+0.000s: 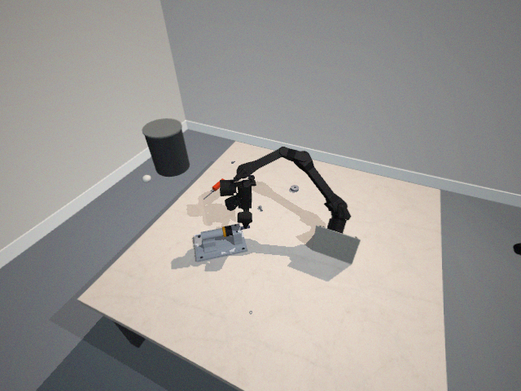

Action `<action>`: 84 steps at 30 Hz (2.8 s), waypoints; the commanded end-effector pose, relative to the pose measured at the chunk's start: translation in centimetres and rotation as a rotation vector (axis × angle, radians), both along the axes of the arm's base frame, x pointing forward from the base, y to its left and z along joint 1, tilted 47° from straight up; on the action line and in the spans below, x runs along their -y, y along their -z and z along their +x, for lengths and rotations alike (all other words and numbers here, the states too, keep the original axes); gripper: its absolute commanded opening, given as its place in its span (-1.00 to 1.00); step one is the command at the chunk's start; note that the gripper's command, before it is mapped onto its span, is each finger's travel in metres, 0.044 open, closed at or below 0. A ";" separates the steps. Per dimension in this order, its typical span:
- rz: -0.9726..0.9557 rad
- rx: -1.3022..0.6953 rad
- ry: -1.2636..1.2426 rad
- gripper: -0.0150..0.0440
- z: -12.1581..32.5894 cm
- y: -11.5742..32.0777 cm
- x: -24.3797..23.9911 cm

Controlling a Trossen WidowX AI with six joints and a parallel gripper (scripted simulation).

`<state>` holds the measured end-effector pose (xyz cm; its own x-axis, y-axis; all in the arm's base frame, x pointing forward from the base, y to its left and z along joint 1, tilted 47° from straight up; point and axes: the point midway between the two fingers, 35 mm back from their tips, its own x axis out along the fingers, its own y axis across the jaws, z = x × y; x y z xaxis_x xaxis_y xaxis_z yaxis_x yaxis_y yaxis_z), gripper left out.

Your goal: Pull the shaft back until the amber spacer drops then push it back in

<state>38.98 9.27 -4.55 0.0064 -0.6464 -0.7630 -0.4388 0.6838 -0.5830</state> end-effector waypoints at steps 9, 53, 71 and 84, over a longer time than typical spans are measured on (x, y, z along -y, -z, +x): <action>-0.097 -0.133 -0.169 1.00 -0.3 1.3 -0.8; 0.434 0.997 1.101 1.00 -1.7 2.7 0.2; 0.960 1.394 2.356 1.00 -4.4 0.6 2.9; 0.960 1.394 2.356 1.00 -4.4 0.6 2.9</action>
